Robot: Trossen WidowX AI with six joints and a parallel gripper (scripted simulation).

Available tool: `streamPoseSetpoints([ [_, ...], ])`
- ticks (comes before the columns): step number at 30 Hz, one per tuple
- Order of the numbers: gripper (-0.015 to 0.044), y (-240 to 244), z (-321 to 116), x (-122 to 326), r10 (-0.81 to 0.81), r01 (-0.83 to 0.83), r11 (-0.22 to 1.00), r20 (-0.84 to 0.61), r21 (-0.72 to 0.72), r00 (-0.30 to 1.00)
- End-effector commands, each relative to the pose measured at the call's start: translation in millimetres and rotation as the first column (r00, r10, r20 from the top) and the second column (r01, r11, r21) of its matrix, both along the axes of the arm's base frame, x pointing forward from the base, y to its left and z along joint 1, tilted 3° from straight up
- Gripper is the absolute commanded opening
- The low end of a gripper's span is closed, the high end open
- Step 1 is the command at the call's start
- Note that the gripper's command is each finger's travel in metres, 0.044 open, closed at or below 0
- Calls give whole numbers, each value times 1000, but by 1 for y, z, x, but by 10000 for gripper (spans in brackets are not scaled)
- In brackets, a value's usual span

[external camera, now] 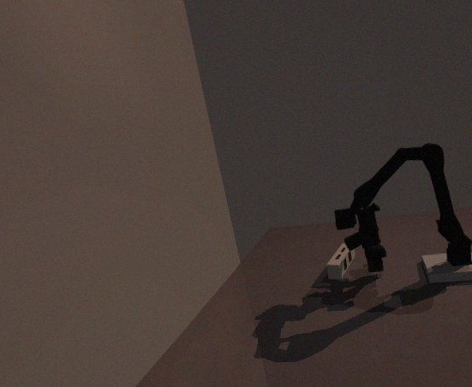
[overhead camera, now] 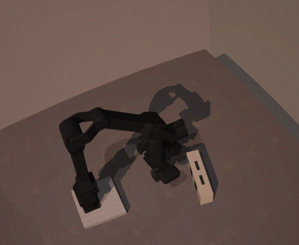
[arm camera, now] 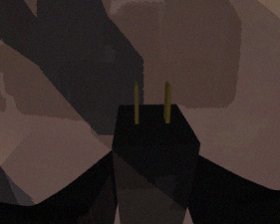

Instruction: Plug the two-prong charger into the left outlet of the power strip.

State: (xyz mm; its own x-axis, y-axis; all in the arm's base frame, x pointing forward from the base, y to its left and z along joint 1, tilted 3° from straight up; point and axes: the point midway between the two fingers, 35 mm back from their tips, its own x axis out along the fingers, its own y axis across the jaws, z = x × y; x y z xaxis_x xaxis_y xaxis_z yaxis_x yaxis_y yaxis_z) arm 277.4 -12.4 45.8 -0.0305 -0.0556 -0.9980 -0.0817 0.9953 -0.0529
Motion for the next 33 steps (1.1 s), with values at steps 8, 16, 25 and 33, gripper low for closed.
streamPoseSetpoints([
  [8, 0, -13, -5, 5, -210, 210, 978, 7, 9, 978],
  [16, 0, -19, -7, 8, -290, 290, 957, 8, 11, 957],
  [25, 0, -23, -6, 17, -303, 303, 953, 9, 12, 953],
  [33, 0, -26, -6, 25, -314, 314, 949, 10, 12, 949],
])
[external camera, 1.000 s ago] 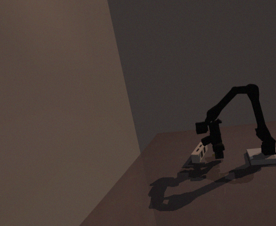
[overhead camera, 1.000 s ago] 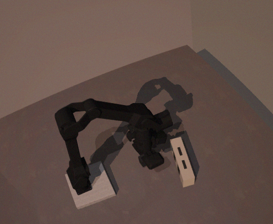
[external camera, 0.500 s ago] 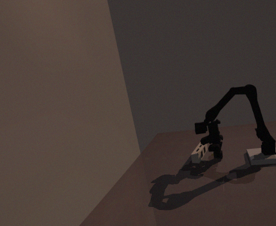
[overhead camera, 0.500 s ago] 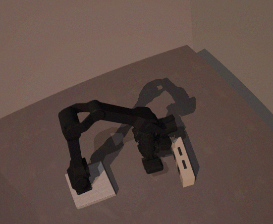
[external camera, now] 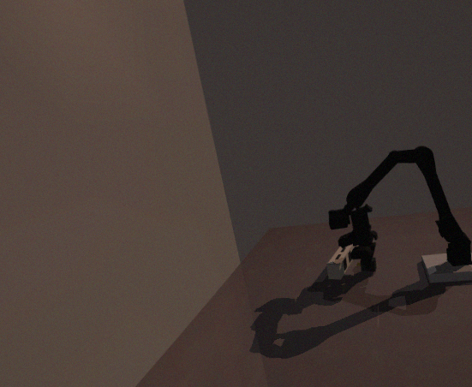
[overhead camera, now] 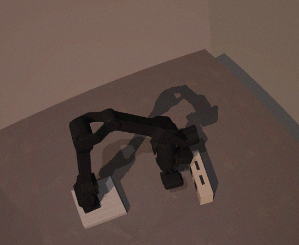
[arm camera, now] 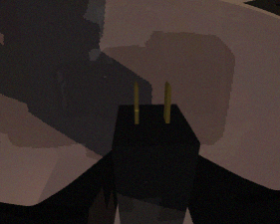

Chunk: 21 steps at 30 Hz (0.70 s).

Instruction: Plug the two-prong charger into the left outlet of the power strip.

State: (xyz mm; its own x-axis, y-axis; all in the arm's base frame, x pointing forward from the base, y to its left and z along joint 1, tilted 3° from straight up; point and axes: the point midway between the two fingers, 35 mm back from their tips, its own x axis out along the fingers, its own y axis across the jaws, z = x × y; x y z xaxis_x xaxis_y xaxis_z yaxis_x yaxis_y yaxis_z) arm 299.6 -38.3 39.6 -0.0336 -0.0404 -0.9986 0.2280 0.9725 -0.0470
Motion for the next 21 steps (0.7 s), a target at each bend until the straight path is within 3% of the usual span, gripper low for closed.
streamPoseSetpoints([
  [1, 0, -1, 0, 4, -9, 9, 1000, 1, 5, 1000],
  [21, 0, -9, 1, 25, -39, 39, 999, 3, 5, 999],
])
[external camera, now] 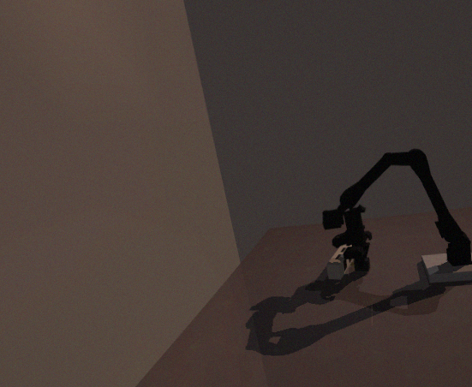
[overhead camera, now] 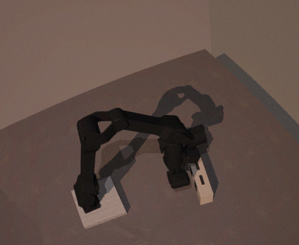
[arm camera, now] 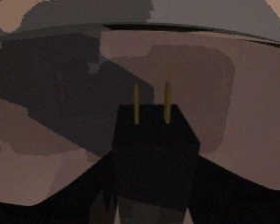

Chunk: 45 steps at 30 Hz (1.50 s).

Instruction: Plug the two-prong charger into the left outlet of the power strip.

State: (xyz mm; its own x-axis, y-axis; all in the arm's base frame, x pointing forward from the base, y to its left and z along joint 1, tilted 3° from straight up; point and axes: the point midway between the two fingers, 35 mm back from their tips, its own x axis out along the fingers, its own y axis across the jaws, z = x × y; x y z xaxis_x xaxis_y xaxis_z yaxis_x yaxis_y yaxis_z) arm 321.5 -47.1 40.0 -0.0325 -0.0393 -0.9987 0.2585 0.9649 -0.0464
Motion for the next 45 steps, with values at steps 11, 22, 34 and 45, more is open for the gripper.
streamPoseSetpoints([
  [11, 0, -3, 0, 11, -18, 18, 1000, 2, 5, 1000],
  [22, 0, -2, 0, 12, -19, 19, 1000, 2, 5, 1000],
  [34, 0, -3, 0, 15, -19, 19, 1000, 2, 5, 1000],
  [45, 0, -4, 1, 18, -19, 19, 1000, 2, 5, 1000],
])
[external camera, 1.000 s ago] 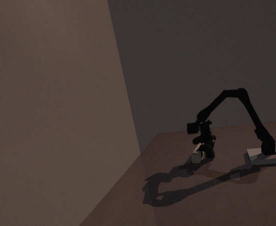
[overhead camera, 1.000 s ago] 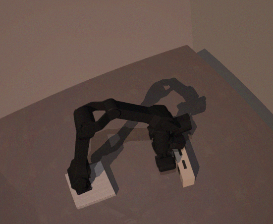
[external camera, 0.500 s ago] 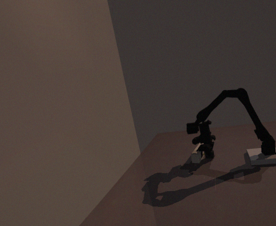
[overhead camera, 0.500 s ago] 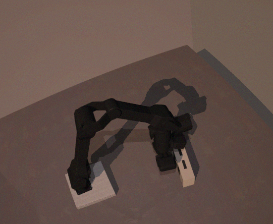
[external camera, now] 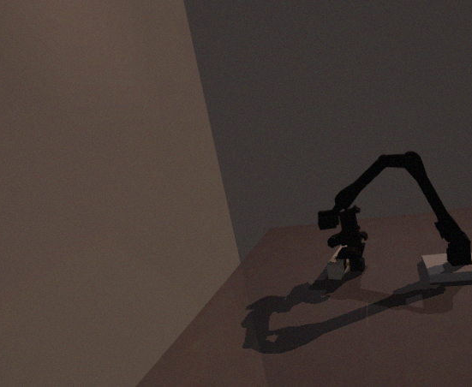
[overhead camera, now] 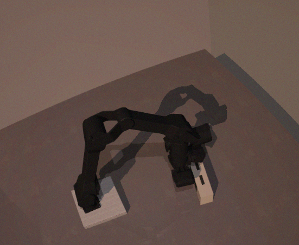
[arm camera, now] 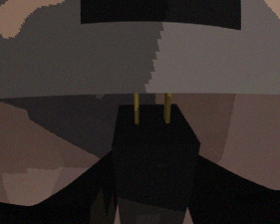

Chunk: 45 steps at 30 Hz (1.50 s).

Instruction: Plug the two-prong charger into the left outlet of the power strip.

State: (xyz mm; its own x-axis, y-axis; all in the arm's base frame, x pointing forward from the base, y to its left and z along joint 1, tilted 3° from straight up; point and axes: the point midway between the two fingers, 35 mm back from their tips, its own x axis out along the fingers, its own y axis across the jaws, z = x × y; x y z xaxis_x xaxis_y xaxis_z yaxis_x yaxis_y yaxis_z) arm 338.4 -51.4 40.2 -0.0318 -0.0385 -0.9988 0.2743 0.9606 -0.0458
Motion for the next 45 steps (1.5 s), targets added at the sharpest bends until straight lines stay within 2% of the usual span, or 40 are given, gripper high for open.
streamPoseSetpoints([
  [1, 0, 0, 1, 1, -2, 2, 1000, 1, 5, 1000],
  [45, 0, -2, 1, 11, -2, 2, 1000, 2, 5, 1000],
])
